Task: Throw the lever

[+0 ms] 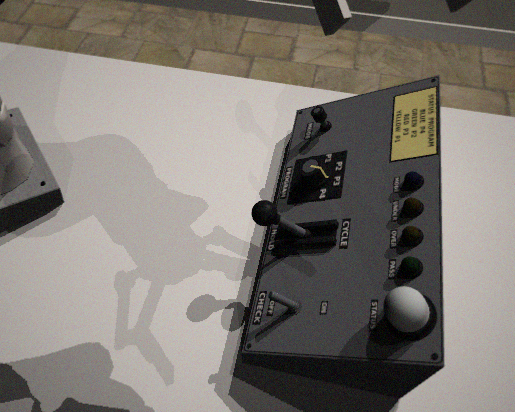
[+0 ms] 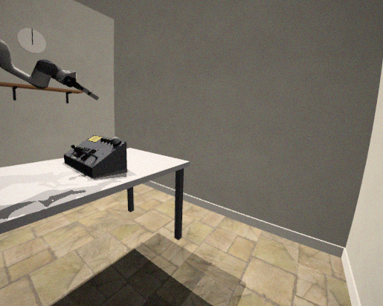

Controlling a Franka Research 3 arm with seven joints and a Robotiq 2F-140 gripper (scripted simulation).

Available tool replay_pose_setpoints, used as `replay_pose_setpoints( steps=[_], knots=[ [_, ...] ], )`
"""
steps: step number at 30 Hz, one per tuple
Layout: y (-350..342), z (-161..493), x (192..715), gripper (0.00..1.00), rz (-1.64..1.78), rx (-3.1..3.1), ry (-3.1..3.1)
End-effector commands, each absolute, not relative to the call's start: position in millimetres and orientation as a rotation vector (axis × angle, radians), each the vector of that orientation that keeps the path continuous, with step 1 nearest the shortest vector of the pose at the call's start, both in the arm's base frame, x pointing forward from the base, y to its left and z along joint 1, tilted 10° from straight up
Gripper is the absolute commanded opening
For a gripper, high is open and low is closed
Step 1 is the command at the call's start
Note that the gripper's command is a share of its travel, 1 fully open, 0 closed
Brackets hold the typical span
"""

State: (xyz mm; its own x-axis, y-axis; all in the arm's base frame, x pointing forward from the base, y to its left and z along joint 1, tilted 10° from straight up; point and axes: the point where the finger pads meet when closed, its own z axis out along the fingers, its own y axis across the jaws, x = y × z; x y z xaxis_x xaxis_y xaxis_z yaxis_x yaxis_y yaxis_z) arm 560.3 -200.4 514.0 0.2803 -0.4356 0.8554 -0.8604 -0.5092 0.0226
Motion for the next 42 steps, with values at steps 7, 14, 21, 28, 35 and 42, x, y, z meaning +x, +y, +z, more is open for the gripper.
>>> replay_pose_setpoints(
  steps=[7, 14, 21, 28, 35, 42],
  knots=[
    [-138.2, 521.0, 582.1, 1.0, 1.665, 2.026, -1.066],
    [-100.4, 494.4, 570.5, 1.0, 1.846, 2.101, -0.898],
    [-36.1, 415.1, 526.6, 1.0, 1.903, 2.348, -0.675],
    [-7.2, 354.6, 485.8, 1.0, 1.857, 2.559, -0.6],
    [11.9, 283.8, 430.0, 1.0, 1.699, 2.745, -0.498],
    [15.3, 255.7, 405.4, 1.0, 1.618, 2.809, -0.465]
  ],
)
